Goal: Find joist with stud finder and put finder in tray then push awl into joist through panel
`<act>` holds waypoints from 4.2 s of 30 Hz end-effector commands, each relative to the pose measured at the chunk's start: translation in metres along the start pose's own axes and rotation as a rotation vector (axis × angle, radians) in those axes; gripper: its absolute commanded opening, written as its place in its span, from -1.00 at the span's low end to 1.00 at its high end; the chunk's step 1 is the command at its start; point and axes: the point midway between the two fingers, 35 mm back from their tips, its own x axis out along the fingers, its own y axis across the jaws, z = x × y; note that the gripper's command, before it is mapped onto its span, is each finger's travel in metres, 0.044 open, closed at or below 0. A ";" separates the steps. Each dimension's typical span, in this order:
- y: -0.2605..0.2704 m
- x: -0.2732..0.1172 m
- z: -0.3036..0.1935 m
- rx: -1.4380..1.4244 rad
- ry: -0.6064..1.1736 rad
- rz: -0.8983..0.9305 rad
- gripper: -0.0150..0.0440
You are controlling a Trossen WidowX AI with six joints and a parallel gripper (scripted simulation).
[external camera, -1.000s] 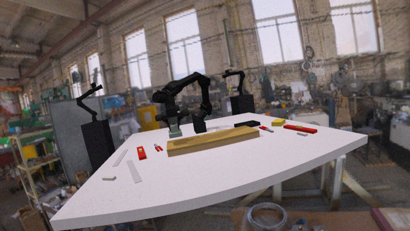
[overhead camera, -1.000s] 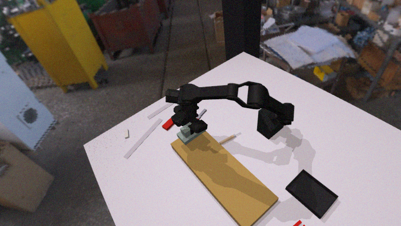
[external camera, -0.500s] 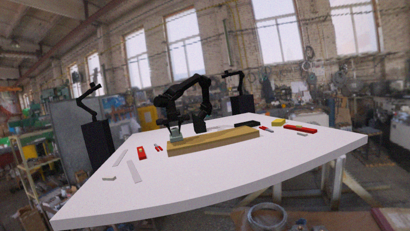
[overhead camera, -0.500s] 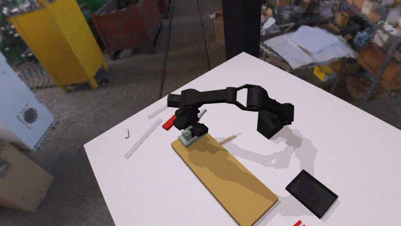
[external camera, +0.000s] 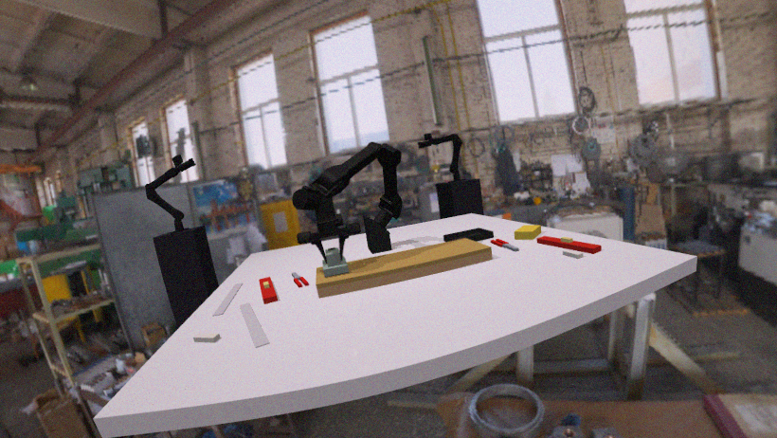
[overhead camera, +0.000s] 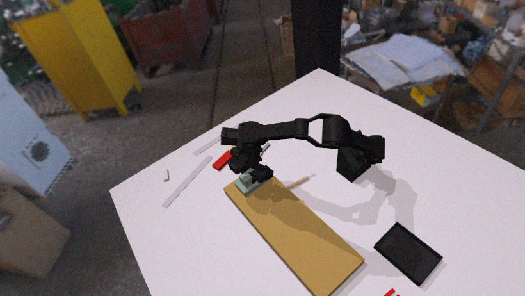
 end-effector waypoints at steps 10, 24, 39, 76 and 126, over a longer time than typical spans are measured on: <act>0.010 0.005 -0.001 0.005 -0.008 0.003 -0.49; 0.035 0.006 -0.001 0.006 -0.008 0.005 -0.49; 0.063 0.006 -0.001 0.007 -0.007 0.007 -0.49; 0.130 0.006 0.000 0.009 -0.006 0.011 -0.49; 0.222 0.006 0.001 0.011 -0.005 0.015 -0.49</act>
